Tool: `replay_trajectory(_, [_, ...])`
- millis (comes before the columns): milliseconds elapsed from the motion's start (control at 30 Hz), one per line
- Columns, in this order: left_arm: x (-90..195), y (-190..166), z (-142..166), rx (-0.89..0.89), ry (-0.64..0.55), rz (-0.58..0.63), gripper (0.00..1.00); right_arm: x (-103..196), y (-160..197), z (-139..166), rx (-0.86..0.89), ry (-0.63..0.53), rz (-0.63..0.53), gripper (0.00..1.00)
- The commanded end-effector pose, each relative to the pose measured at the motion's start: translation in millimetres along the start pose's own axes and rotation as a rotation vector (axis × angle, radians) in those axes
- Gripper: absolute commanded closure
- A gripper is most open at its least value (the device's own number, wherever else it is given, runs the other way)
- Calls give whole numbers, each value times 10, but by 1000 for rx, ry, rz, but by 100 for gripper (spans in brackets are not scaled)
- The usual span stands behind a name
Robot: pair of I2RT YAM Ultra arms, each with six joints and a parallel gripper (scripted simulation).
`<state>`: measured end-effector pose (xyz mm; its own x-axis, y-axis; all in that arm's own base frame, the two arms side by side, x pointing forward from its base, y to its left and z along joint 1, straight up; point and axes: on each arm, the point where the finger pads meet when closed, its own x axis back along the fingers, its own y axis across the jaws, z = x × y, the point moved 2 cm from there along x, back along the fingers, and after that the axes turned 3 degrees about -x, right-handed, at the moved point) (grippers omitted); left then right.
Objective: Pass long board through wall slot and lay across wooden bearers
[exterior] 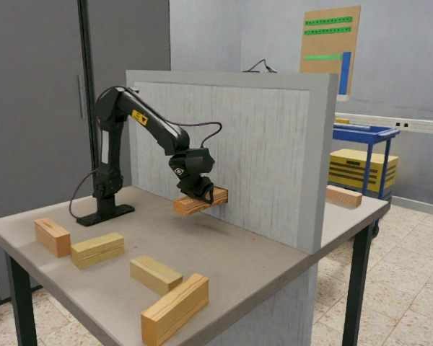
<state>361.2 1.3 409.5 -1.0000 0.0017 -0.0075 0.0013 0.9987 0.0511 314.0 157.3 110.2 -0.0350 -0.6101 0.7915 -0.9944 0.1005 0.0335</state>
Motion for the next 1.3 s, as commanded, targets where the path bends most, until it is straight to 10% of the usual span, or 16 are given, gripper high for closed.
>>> replay_trajectory(0, [66,5,-153,3,-51,-6,0,111,-105,-292,45,-95,43,100])
replay_trajectory(1267, [66,5,-153,3,-51,-6,0,85,-118,-577,65,-113,64,100])
